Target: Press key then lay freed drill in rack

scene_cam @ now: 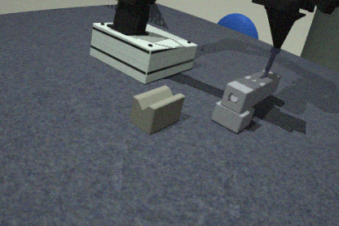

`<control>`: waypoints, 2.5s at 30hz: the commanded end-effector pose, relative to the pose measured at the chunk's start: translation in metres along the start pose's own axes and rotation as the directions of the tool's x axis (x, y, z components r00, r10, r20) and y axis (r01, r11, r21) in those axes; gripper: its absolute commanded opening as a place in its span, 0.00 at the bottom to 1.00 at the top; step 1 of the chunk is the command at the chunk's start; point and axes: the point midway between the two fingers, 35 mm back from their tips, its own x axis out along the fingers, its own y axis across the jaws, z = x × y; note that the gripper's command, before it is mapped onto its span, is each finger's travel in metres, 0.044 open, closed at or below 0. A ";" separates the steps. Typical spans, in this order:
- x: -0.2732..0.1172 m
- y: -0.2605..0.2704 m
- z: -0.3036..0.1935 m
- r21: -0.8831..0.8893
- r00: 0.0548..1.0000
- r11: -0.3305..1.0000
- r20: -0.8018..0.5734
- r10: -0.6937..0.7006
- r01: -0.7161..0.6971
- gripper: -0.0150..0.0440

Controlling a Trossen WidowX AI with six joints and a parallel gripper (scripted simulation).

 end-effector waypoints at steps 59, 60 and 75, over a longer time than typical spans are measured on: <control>-0.014 -0.048 0.016 -0.441 1.000 0.898 -0.026 -0.015 0.002 1.00; -0.011 -0.056 0.017 -0.504 1.000 0.864 -0.026 -0.016 0.001 1.00; 0.025 -0.151 0.026 -0.956 0.994 0.277 0.076 -0.076 0.094 1.00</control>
